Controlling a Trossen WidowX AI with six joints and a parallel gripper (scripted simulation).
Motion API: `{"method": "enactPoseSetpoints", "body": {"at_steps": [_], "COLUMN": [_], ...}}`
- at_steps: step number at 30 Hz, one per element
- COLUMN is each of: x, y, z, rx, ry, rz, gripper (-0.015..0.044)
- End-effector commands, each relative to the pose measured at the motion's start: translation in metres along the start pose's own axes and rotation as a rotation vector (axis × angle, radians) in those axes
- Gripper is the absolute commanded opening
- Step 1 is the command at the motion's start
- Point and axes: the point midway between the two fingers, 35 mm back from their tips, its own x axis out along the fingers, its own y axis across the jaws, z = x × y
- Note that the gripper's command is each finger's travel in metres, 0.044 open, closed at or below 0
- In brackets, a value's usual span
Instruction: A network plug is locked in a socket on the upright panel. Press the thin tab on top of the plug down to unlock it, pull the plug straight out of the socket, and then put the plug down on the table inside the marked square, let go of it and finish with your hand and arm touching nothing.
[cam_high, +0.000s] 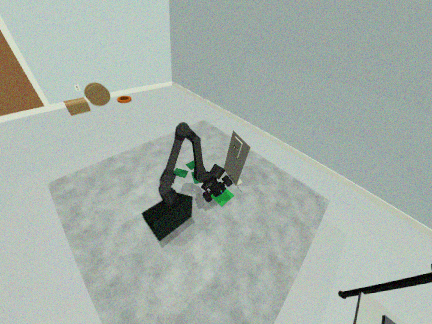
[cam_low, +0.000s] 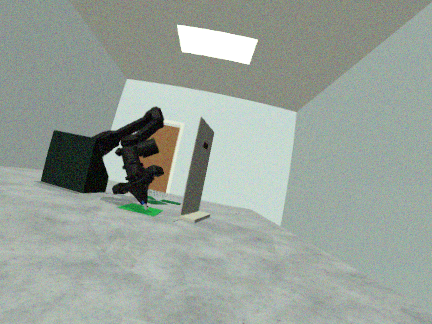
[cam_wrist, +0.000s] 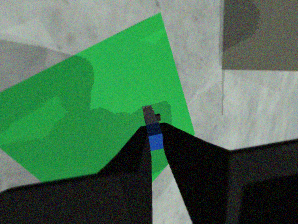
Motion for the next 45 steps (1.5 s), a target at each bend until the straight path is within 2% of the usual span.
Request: {"method": "enactPoseSetpoints", "body": {"at_steps": [1,3,45], "x": [0.0,0.0,-0.035], "y": [0.0,0.0,-0.01], "z": [0.0,0.0,-0.003], "rx": [0.0,0.0,0.002], "ry": [0.0,0.0,0.008], "rz": [0.001,0.001,0.002], "gripper": [0.0105,0.0156,0.0156]}}
